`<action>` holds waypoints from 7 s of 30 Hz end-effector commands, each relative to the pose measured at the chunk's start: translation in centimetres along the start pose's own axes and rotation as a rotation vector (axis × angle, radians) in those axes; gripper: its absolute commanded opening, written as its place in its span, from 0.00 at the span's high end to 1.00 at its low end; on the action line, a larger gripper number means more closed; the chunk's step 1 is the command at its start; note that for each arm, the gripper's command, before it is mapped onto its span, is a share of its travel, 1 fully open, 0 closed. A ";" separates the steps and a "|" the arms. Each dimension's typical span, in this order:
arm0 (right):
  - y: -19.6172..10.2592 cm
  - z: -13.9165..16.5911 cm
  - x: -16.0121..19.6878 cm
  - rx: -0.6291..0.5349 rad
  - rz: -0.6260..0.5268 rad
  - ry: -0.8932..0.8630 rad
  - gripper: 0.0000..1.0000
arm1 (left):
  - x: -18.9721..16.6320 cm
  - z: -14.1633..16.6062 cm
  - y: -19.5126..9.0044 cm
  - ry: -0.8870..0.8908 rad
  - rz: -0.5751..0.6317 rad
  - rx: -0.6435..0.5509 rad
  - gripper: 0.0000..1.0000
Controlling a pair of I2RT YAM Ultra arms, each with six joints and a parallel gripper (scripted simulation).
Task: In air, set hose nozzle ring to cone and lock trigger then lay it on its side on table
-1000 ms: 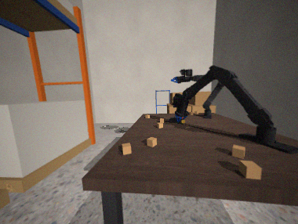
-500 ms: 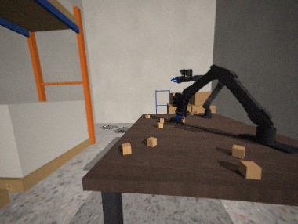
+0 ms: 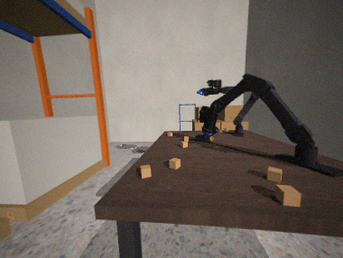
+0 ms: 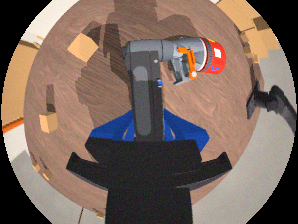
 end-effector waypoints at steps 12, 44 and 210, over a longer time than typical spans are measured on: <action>-0.3 -2.4 -0.4 -0.066 0.010 -0.004 0.37 | -1.4 -3.1 -2.8 0.018 0.043 -0.129 0.64; -0.3 -2.4 -0.4 -0.066 0.010 -0.004 0.37 | -1.8 -2.2 -2.8 0.020 0.029 -0.085 0.64; -0.6 6.7 14.1 -0.034 -0.953 0.552 0.13 | -4.9 3.9 -9.6 -0.261 -0.246 -1.384 0.64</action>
Point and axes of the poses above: on each arm, the point where the finger pads meet when closed, its own y axis out along the fingers, its own x axis across the jaws, z = x × y, the point moved 7 cm from there along -y, back along the fingers, and after that the axes turned 15 degrees about -y, right-handed, at the moved point
